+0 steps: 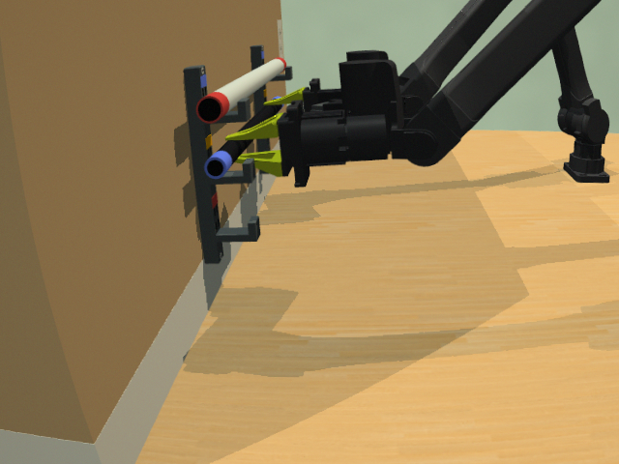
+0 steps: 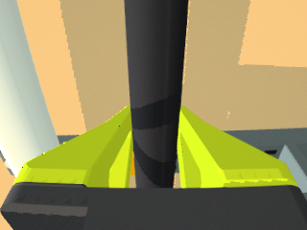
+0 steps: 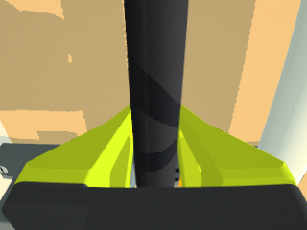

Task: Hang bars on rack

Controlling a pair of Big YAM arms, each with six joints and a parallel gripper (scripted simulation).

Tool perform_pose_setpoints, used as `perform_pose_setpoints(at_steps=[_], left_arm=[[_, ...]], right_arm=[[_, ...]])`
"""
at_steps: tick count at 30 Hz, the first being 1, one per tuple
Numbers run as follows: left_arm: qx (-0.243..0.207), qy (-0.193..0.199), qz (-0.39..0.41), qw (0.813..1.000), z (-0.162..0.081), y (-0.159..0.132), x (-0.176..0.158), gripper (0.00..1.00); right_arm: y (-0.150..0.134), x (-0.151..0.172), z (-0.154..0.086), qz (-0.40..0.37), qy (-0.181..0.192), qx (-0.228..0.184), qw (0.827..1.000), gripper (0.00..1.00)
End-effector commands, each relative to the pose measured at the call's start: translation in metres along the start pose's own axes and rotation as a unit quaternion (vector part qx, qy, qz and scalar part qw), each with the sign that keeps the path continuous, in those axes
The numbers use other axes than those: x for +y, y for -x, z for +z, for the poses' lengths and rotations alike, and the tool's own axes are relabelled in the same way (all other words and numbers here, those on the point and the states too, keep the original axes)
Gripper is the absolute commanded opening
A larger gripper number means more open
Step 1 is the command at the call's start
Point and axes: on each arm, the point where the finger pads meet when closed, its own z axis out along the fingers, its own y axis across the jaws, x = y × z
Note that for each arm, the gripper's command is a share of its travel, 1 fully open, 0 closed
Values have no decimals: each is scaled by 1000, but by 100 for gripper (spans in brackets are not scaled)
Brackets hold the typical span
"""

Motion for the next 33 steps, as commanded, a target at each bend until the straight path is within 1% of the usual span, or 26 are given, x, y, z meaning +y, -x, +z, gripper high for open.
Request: perform_pose_setpoints(at_steps=[1,33], left_arm=[[6,24,-10,1000,6,-7,11,0],[6,24,-10,1000,5,-7,-1,0]], right_arm=[[0,-20,5,9,-29,4,1000,0],[-1,-12,1,9,-30,4,1000,0]])
